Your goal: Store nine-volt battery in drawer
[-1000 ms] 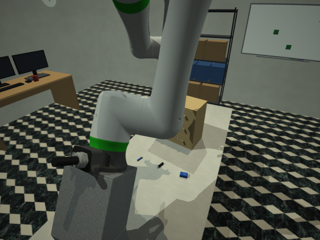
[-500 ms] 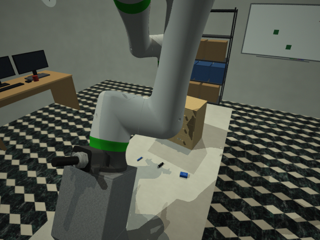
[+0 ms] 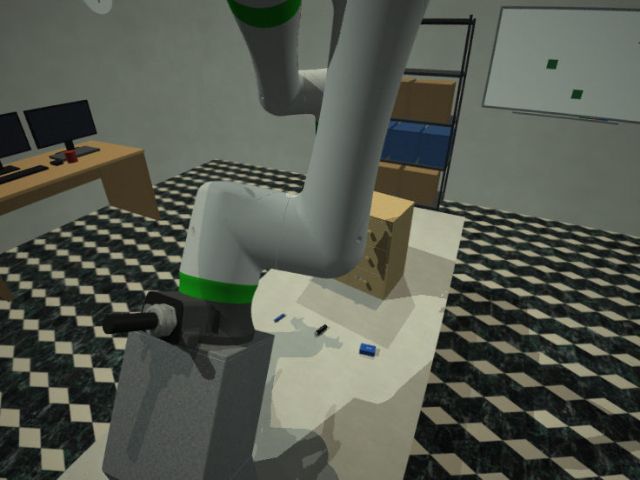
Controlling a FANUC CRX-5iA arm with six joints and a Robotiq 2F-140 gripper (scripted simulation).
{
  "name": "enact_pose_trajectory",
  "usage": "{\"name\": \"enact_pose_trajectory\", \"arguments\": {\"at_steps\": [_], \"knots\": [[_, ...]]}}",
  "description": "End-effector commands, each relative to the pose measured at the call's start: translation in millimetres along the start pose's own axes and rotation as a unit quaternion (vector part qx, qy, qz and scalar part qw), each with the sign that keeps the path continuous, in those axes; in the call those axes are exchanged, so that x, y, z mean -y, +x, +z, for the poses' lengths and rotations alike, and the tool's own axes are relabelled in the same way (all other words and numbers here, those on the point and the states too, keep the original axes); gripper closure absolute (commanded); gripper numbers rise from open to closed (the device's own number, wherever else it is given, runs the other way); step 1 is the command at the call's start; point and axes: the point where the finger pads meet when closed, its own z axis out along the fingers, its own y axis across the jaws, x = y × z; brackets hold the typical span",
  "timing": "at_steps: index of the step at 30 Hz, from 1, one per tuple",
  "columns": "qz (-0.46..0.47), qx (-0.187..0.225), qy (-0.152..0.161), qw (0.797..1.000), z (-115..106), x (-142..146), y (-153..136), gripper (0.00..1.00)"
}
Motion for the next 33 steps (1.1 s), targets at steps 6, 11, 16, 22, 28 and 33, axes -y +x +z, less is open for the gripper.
{"name": "enact_pose_trajectory", "arguments": {"at_steps": [6,11,16,22,28,33], "knots": [[-0.017,0.000,0.000,1.000,-1,-2,0,0.00],[-0.063,-0.002,0.000,0.998,-2,-6,0,0.00],[-0.217,-0.006,-0.002,0.976,-7,-21,2,0.00],[-0.339,-0.006,0.000,0.941,-18,-50,5,0.00],[-0.425,-0.004,-0.001,0.905,-29,-72,8,0.00],[-0.555,-0.001,-0.003,0.832,-43,-98,10,0.00]]}}
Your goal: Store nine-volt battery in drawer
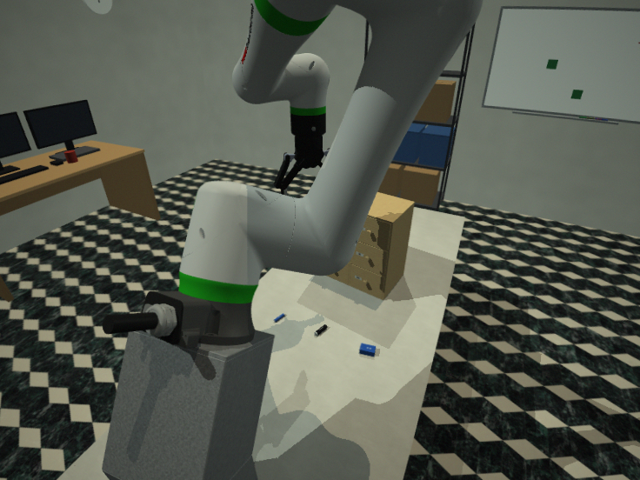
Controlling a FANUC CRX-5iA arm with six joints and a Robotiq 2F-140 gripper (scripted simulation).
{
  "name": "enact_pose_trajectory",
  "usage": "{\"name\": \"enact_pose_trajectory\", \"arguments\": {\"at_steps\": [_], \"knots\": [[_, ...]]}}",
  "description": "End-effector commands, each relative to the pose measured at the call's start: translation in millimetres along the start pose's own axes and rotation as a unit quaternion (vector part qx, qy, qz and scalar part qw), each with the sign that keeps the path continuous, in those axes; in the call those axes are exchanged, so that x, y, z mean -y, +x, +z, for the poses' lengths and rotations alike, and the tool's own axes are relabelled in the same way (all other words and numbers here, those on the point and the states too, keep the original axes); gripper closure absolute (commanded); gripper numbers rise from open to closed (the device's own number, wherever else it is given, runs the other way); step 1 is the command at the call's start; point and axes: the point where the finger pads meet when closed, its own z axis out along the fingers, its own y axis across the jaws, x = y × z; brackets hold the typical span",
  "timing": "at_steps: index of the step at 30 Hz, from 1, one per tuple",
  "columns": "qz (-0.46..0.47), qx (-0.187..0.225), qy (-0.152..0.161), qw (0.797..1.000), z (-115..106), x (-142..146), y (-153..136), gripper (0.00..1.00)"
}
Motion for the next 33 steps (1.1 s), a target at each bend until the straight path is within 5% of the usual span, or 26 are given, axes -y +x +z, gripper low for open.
{"name": "enact_pose_trajectory", "arguments": {"at_steps": [1,12,13,27,29,30,33], "knots": [[-0.139,0.000,-0.003,0.990,-16,-19,-20,0.00],[-0.337,0.005,0.002,0.941,-36,-38,-42,0.00],[-0.398,0.006,0.004,0.917,-37,-39,-43,0.00],[-0.642,-0.002,0.019,0.766,-39,-41,-46,0.00],[-0.642,-0.002,0.019,0.766,-39,-41,-46,0.00],[-0.688,-0.004,0.021,0.726,-39,-40,-46,0.00],[-0.727,-0.008,0.024,0.687,-38,-39,-46,0.00]]}}
